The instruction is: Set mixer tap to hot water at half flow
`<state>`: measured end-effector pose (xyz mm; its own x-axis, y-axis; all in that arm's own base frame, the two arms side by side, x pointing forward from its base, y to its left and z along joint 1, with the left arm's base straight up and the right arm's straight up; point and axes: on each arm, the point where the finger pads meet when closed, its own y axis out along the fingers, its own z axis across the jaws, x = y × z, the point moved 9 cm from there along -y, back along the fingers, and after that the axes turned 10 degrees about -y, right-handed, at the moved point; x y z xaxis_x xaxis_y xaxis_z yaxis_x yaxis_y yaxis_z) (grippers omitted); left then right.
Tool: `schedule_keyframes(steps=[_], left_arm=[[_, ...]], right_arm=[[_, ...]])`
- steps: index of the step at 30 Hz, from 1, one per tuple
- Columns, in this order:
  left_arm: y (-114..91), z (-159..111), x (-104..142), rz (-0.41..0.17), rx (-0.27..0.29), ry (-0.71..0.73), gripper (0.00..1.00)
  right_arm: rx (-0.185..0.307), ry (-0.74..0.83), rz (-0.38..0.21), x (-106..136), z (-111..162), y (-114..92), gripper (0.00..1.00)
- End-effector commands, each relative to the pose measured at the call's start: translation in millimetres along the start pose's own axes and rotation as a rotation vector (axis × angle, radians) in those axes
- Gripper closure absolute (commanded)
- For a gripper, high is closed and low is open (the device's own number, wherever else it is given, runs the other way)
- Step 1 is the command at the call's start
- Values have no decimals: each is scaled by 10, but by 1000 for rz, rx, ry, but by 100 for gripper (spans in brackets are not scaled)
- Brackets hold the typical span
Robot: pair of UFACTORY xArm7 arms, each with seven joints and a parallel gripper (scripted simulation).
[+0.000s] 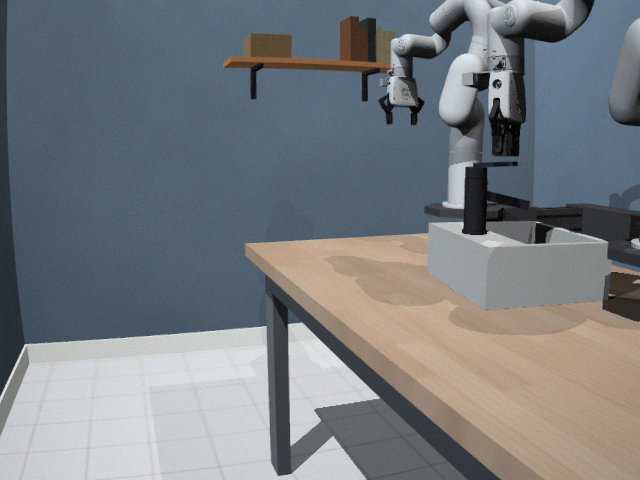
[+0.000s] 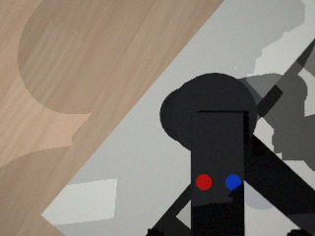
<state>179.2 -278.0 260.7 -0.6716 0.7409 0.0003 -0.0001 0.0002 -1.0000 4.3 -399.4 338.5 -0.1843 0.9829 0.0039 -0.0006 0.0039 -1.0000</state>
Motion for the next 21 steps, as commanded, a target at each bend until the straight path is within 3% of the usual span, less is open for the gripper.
schedule_keyframes(steps=[1,21], left_arm=[[1,2,-7,3,1,0,36],[147,2,-8,3,1,0,36]], right_arm=[[0,0,4,-6,0,-15,0],[0,0,4,-6,0,-15,0]])
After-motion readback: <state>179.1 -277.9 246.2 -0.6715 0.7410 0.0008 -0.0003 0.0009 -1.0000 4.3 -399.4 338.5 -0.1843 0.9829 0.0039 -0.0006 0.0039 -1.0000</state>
